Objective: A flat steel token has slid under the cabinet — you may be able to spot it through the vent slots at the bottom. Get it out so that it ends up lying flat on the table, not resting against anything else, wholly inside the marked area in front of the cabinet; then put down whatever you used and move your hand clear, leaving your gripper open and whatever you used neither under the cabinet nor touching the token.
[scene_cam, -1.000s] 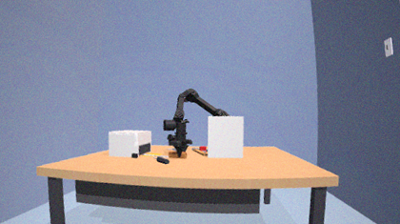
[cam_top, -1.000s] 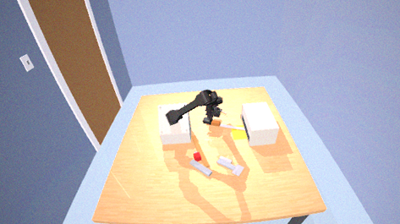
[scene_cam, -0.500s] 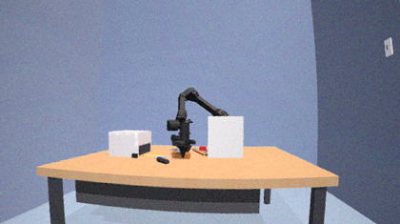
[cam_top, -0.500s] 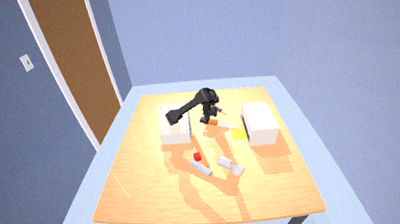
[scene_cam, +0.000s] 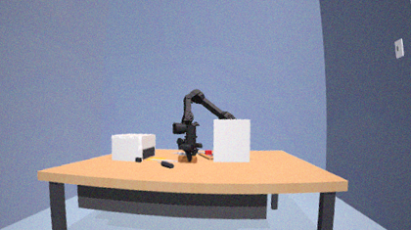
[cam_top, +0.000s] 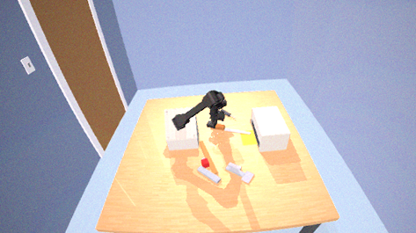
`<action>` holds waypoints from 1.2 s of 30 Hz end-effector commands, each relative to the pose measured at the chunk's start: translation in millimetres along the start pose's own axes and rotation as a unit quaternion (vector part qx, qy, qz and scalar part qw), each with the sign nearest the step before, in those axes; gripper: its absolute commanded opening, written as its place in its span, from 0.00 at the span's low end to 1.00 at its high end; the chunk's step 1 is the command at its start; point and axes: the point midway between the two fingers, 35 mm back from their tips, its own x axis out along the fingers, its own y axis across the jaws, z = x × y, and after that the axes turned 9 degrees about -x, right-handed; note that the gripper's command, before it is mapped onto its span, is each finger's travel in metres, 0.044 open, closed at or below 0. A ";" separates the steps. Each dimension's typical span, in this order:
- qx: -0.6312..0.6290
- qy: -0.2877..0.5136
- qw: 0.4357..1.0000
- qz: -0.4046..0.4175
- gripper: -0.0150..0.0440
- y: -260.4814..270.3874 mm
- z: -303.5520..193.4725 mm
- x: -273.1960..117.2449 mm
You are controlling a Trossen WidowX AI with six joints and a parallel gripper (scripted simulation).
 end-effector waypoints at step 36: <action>-0.154 -0.002 0.988 -0.002 0.25 0.8 -3.1 -1.6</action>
